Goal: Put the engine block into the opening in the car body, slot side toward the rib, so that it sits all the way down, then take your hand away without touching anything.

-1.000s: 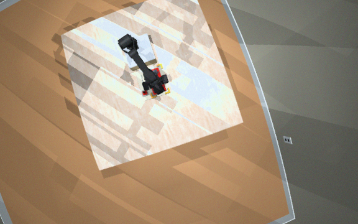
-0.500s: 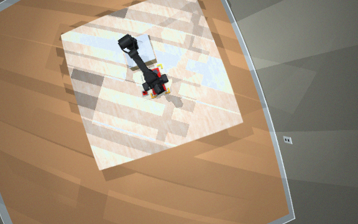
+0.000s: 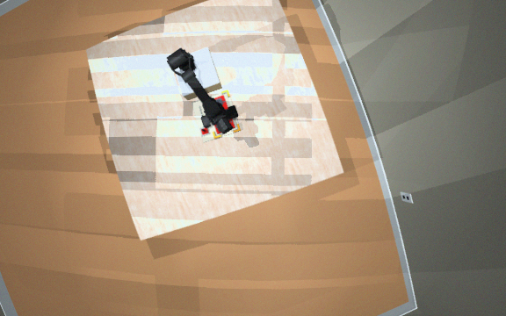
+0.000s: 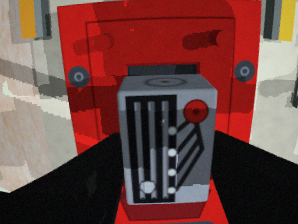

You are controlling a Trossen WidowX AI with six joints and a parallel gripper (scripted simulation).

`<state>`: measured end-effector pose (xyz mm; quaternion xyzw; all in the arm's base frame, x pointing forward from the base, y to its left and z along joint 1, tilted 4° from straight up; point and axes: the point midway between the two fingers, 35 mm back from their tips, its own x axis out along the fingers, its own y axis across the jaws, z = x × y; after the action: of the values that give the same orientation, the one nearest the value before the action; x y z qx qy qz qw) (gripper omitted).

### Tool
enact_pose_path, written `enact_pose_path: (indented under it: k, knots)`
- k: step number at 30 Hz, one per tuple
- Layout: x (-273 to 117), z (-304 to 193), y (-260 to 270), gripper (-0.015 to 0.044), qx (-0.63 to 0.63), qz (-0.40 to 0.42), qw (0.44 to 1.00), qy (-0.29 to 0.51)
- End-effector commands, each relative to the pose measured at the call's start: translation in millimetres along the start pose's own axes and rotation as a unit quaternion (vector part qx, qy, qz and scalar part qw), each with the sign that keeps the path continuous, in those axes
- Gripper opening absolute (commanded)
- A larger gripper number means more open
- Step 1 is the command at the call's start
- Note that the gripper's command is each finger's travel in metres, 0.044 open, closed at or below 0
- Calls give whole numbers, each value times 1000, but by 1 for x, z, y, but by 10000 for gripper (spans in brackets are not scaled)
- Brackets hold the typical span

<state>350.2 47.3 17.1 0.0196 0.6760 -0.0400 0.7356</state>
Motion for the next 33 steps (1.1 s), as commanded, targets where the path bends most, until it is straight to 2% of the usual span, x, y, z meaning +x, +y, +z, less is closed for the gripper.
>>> enact_pose_path:
  k: [1, 13, 33]
  knots:
    - [1, 0, -1, 158, -45, -3, 999, -1]
    - [4, 0, -1, 158, 6, -3, 1000, -1]
    - [8, 0, -1, 158, -12, -3, 1000, -1]
